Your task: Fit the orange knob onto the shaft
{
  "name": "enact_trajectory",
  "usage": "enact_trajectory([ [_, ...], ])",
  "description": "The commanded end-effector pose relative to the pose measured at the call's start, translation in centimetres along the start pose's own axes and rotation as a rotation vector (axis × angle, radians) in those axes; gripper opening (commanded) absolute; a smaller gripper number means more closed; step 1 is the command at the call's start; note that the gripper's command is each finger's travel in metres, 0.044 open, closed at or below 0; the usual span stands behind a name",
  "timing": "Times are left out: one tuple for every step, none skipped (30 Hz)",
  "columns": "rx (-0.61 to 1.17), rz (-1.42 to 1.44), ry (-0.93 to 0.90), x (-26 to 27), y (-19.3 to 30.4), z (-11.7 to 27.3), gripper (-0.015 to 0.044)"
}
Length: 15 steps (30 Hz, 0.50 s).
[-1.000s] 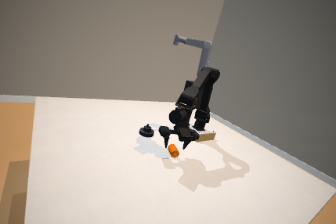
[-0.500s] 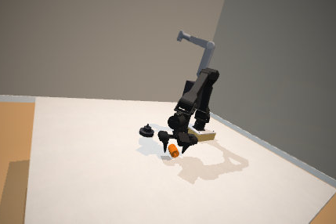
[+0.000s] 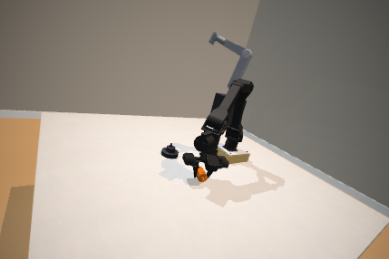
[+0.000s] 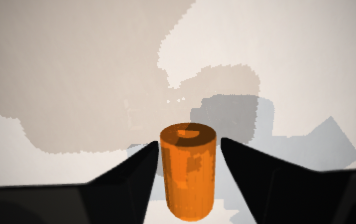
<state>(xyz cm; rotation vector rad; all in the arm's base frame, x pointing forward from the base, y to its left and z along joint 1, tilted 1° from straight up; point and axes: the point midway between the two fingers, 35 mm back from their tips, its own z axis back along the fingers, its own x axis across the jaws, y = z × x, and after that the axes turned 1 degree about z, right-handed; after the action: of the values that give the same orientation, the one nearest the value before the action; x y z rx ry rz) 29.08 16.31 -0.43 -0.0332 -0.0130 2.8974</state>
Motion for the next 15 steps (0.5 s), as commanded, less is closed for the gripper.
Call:
enact_trajectory([
  [-0.001, 0.002, -0.007, 0.18, 0.04, -0.15, 0.0240],
  [-0.001, 0.002, -0.007, 0.18, 0.04, -0.15, 0.0240],
  [-0.001, 0.002, -0.007, 0.18, 0.04, -0.15, 0.0240],
  [-0.001, 0.002, -0.007, 0.18, 0.04, -0.15, 0.0240],
  [-0.001, 0.002, -0.007, 0.18, 0.04, -0.15, 0.0240],
  [-0.001, 0.002, -0.007, 0.18, 0.04, -0.15, 0.0233],
  [-0.001, 0.002, -0.007, 0.18, 0.04, -0.15, 0.0227],
  [-0.001, 0.002, -0.007, 0.18, 0.04, -0.15, 0.0220],
  [-0.001, 0.002, -0.007, 0.18, 0.04, -0.15, 0.0213],
  [-0.001, 0.002, -0.007, 0.18, 0.04, -0.15, 0.0207],
  [-0.001, 0.002, -0.007, 0.18, 0.04, -0.15, 0.0200],
  [-0.001, 0.002, -0.007, 0.18, 0.04, -0.15, 0.0193],
  [-0.001, 0.002, -0.007, 0.18, 0.04, -0.15, 0.0187],
  [-0.001, 0.002, -0.007, 0.18, 0.04, -0.15, 0.0180],
  [-0.001, 0.002, -0.007, 0.18, 0.04, -0.15, 0.0179],
])
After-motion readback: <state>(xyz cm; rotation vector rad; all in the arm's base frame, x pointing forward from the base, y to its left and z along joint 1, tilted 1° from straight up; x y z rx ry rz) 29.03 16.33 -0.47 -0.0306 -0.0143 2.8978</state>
